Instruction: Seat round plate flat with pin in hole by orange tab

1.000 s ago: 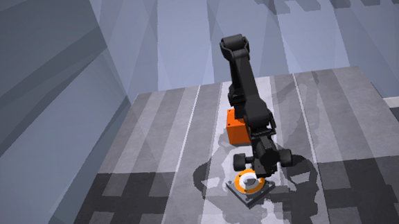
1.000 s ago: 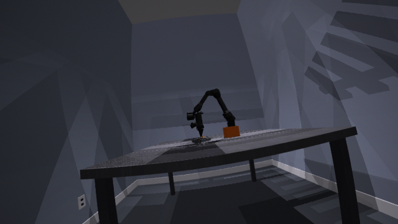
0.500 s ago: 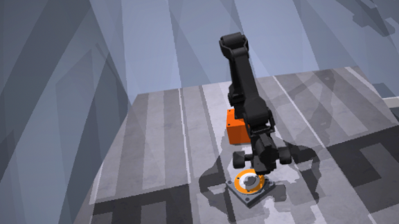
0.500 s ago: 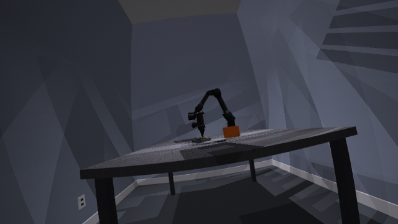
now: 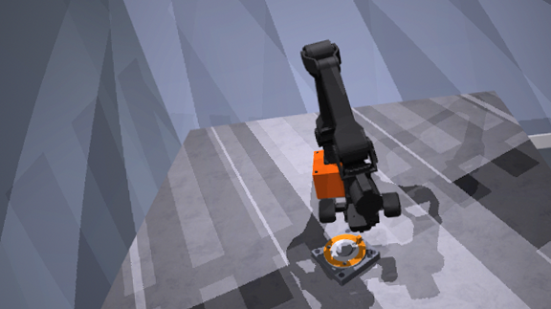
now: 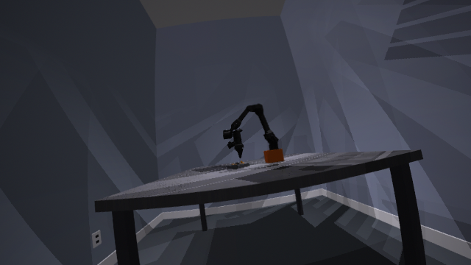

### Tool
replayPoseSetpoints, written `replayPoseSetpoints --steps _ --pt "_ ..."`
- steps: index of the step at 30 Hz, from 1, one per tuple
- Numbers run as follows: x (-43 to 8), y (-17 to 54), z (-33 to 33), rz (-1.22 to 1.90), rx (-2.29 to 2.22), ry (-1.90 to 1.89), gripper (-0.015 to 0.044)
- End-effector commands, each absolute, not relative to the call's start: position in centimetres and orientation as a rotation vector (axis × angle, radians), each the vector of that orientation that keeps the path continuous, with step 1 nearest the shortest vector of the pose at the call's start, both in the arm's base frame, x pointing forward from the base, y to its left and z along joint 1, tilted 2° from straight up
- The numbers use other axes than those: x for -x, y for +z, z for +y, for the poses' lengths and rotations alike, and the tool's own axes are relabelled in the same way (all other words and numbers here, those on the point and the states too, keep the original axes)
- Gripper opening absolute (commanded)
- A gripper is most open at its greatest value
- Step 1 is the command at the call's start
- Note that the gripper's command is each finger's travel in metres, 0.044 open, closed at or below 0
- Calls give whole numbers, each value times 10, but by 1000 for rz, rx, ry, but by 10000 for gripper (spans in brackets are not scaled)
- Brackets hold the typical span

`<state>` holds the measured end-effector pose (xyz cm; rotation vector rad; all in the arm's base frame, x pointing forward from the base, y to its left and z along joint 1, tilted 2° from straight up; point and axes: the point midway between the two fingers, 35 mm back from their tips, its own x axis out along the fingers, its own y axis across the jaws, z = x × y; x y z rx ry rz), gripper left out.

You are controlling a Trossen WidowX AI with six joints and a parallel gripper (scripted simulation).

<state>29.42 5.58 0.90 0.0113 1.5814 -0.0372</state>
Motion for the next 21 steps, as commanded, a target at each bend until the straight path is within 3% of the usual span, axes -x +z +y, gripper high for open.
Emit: replayPoseSetpoints --steps 1,21 --pt "-294 29 56 1568 -18 -33 0" --pt "-294 23 56 1571 -14 -36 0"
